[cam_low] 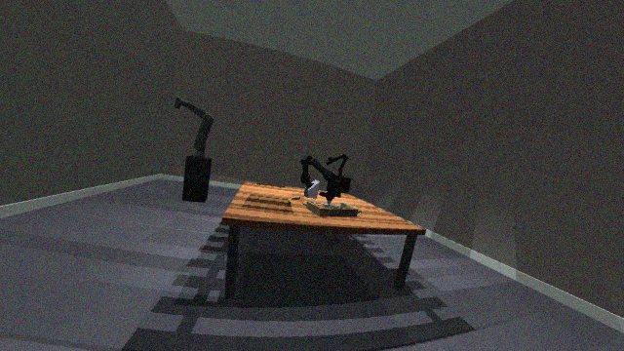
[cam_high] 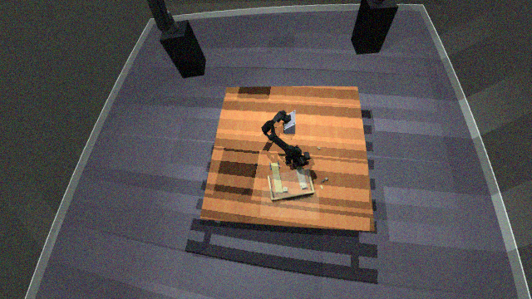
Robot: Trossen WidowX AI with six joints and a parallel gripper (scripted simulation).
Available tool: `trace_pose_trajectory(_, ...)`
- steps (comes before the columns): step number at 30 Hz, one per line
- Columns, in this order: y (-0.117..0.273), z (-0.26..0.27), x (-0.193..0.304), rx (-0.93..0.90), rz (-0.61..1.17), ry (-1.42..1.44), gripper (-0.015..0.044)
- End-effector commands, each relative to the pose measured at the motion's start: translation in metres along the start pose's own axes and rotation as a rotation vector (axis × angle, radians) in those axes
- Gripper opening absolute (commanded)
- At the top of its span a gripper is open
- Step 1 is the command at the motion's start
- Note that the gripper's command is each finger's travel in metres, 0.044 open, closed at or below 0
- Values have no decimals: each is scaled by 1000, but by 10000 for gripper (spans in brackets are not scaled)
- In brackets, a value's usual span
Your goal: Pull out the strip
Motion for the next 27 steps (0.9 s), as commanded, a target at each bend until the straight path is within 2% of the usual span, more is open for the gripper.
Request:
trace_pose_trajectory(1, -2, 0, 1, 4, 2, 4, 0)
trace_pose_trajectory(27, -4, 0, -1, 4, 2, 4, 0)
Point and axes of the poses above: the point midway between the two fingers, 35 mm back from their tips, its own y axis back along the fingers, its own z axis across the jaws, x = y × z, the point moved 1 cm from there along y, back along the fingers, and after that the axes turned 7 degrees about y, right-handed, at the moved point
